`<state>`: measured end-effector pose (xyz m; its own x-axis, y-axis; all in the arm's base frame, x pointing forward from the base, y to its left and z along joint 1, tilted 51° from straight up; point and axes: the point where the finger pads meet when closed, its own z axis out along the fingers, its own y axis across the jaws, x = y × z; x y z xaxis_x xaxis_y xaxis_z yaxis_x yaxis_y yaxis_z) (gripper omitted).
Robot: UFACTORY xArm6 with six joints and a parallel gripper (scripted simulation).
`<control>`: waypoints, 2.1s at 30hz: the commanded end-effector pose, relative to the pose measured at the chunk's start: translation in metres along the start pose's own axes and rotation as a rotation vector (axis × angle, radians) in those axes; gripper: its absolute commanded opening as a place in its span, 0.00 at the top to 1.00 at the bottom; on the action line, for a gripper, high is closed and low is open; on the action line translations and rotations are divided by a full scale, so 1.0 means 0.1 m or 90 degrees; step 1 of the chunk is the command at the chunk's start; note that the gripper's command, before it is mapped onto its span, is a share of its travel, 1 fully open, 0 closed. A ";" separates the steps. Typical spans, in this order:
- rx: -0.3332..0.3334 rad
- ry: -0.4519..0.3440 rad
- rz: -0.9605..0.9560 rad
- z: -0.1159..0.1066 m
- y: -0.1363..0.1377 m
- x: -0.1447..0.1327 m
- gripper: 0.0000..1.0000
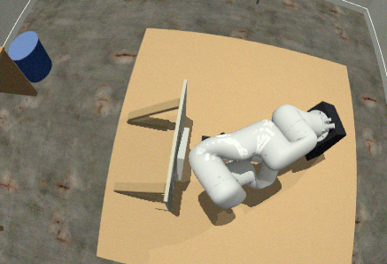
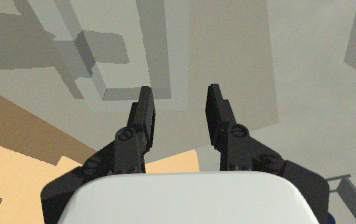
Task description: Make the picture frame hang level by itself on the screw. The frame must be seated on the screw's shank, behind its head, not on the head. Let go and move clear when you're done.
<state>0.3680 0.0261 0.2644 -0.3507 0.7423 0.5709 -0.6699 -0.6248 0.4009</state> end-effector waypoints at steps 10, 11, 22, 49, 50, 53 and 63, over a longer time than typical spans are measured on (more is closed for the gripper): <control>0.000 0.000 0.000 0.01 0.00 0.01 0.50; 0.000 0.000 0.000 0.01 0.00 0.01 0.50; 0.000 0.000 0.000 0.02 0.00 0.01 0.50; 0.000 0.000 0.000 0.20 0.00 0.01 0.50; 0.000 0.000 0.000 0.20 0.00 0.01 0.50; 0.000 0.000 0.000 0.24 0.00 0.01 0.50; 0.000 0.000 0.000 0.42 0.00 0.01 0.50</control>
<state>0.3906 0.0188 0.2903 -0.3508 0.7426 0.5705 -0.6714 -0.6241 0.3997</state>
